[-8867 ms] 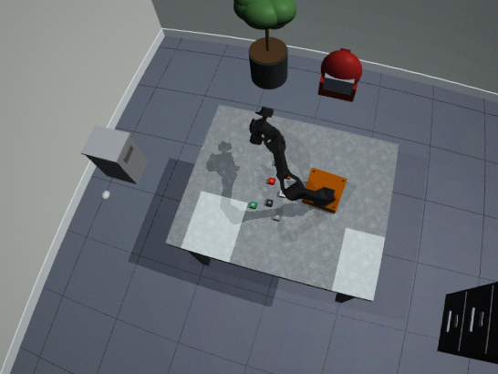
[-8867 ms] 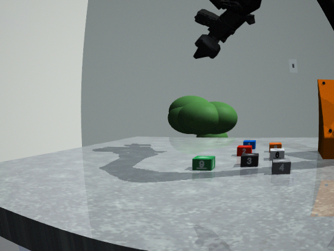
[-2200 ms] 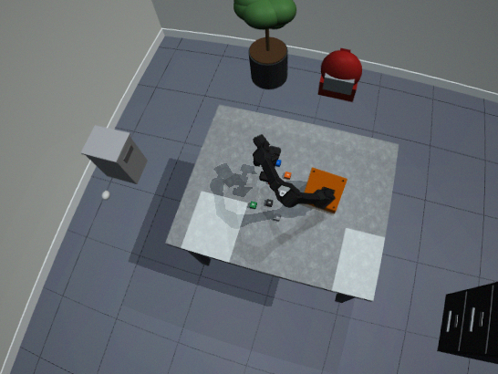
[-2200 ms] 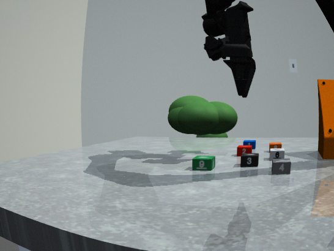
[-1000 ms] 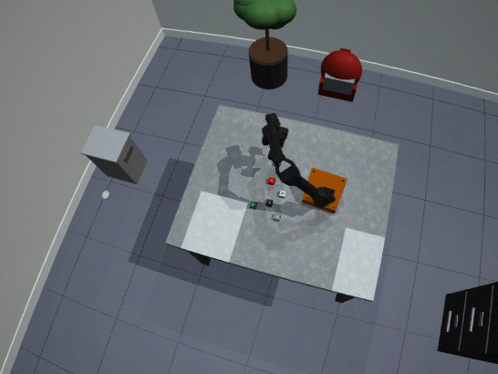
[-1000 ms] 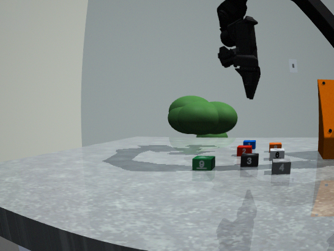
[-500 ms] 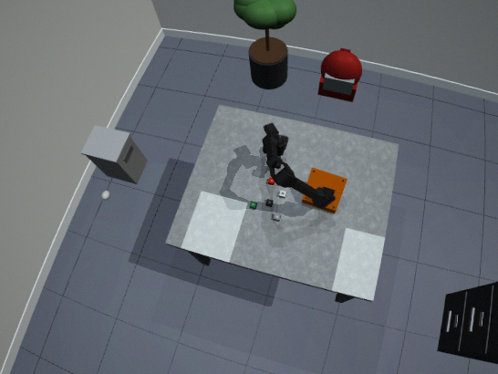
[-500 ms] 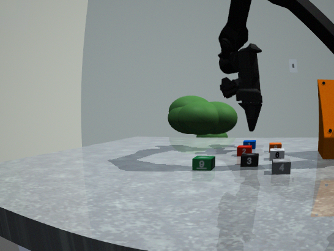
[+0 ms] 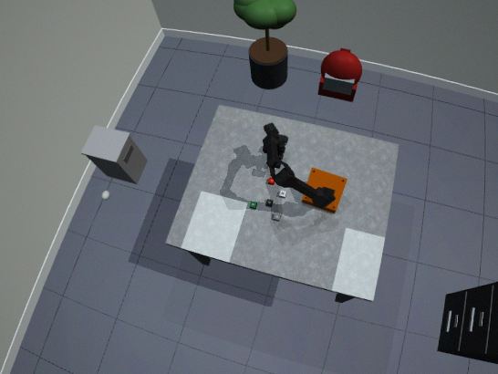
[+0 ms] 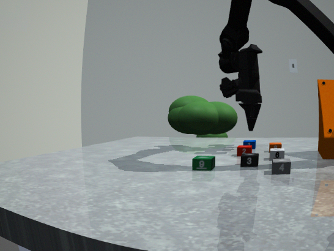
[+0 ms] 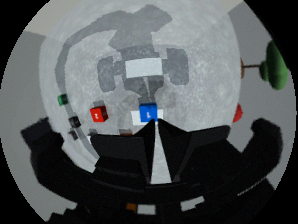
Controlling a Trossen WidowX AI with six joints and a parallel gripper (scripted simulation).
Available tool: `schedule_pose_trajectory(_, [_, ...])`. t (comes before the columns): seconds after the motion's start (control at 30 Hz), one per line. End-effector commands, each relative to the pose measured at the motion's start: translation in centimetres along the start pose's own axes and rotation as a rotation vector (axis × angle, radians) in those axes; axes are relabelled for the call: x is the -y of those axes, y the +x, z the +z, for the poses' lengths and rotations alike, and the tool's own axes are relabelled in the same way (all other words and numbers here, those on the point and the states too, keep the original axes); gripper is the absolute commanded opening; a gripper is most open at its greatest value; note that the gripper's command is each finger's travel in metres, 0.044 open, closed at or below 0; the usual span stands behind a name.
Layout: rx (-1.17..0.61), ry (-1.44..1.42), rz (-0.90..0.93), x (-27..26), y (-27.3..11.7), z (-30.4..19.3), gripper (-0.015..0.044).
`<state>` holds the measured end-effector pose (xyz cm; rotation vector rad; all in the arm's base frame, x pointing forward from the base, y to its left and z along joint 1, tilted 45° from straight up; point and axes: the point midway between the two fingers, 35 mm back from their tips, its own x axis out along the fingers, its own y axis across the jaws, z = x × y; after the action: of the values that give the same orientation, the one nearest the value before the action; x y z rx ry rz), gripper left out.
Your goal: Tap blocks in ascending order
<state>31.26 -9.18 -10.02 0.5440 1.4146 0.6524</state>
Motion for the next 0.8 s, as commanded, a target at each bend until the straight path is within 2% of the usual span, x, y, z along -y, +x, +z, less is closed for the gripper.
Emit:
schedule_pose_trajectory(0.0, [0.0, 0.006, 0.005, -0.1, 0.7, 0.0, 0.002])
schedule_pose_trajectory(0.47, [0.001, 0.006, 0.006, -0.1, 2.9, 0.0, 0.002])
schedule_pose_trajectory(0.77, [0.001, 0.006, 0.007, -0.1, 3.0, 0.0, 0.002])
